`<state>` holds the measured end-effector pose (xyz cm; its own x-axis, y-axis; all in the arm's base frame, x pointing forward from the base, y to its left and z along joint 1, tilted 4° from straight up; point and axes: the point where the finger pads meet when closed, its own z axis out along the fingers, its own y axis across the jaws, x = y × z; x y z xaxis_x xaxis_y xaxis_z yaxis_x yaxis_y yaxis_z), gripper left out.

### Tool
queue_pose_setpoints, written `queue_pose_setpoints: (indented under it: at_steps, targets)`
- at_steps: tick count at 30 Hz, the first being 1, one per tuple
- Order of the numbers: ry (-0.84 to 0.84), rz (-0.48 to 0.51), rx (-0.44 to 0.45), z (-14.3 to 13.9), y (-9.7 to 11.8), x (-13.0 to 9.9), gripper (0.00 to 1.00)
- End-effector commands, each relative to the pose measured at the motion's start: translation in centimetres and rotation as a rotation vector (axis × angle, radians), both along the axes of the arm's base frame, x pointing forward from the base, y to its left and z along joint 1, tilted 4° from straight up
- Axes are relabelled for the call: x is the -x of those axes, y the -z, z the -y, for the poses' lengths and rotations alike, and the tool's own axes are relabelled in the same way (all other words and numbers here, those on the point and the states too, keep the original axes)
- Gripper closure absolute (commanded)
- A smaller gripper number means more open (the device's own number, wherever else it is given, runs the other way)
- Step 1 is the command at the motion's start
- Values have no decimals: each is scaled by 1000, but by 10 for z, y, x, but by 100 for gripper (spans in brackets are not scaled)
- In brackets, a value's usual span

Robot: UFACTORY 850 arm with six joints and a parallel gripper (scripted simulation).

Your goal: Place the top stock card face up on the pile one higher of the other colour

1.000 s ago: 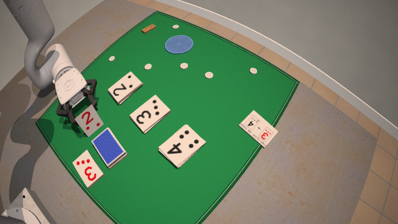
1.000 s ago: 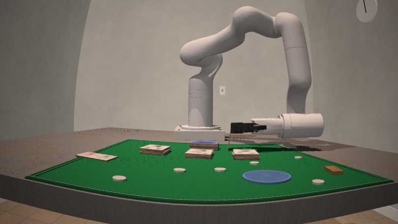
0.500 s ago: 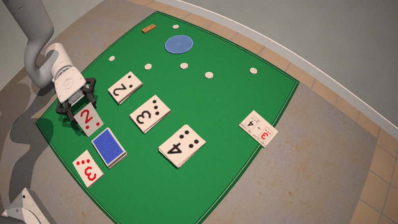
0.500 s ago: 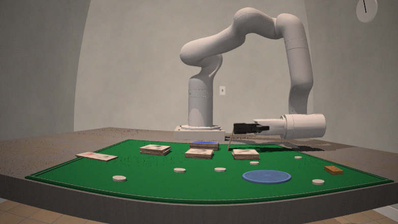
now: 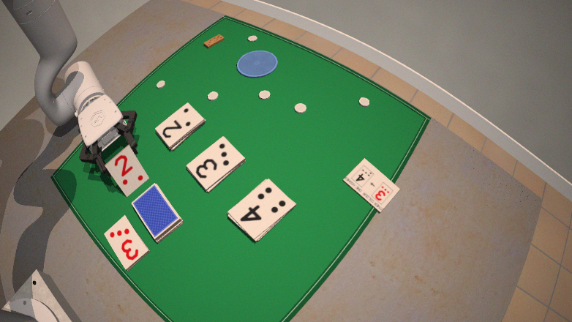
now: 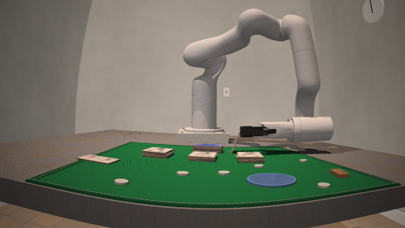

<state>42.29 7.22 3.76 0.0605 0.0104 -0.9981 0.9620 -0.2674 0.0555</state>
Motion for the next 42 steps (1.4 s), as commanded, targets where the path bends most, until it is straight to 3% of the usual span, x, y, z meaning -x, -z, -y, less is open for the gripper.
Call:
queue_pose_setpoints:
  at_steps: [1,41,42]
  targets:
    - [0,1,-1,-2,0,-1,27]
    - [0,1,-1,-5,2,-2,27]
    - [0,1,-1,-5,2,-2,0]
